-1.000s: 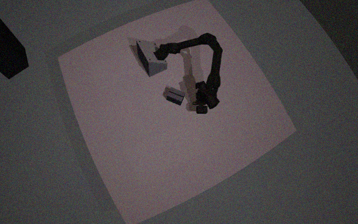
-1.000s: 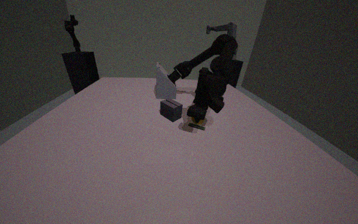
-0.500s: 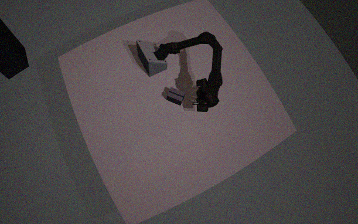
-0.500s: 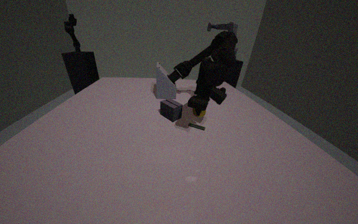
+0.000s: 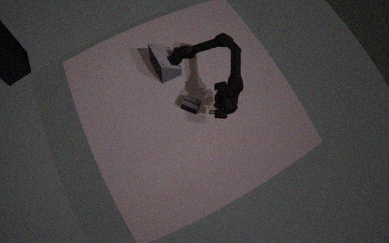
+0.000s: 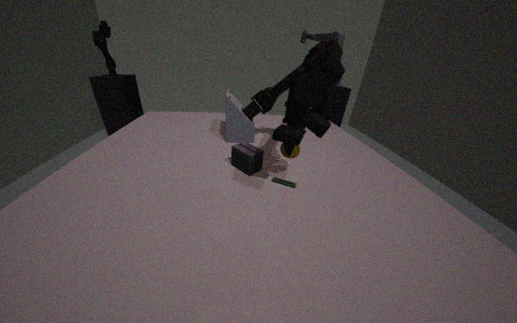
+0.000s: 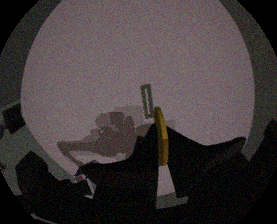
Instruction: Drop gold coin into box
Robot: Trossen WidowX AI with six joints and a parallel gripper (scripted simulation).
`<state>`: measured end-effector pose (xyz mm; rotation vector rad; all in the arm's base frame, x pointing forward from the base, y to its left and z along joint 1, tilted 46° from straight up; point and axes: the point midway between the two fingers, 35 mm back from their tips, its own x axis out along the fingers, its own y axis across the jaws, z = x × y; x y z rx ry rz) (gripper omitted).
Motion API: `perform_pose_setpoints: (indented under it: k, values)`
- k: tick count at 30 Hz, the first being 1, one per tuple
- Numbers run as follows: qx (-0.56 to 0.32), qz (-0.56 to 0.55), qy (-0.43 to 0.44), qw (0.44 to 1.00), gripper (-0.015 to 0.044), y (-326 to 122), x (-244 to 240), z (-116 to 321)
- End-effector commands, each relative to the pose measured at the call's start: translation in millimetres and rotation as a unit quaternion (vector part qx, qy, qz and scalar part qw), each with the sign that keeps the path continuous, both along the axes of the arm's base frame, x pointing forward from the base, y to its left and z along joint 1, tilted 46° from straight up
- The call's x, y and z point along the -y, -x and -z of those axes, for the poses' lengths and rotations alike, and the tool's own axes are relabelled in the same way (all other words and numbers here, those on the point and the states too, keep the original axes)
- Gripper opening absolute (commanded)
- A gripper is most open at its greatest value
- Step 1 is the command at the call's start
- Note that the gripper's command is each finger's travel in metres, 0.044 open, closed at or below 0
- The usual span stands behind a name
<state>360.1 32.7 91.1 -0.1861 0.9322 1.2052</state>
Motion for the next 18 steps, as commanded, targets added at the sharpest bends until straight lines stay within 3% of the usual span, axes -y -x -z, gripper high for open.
perform_pose_setpoints:
  k: [1,9,18]
  values:
    - [-0.026,0.024,-0.005,0.999,0.0,0.5,0.4,-2.6]
    - [-0.12,0.116,-0.011,0.986,0.0,0.5,1.2,-2.4]
    - [-0.128,0.123,-0.011,0.984,0.0,1.3,2.5,-1.3]
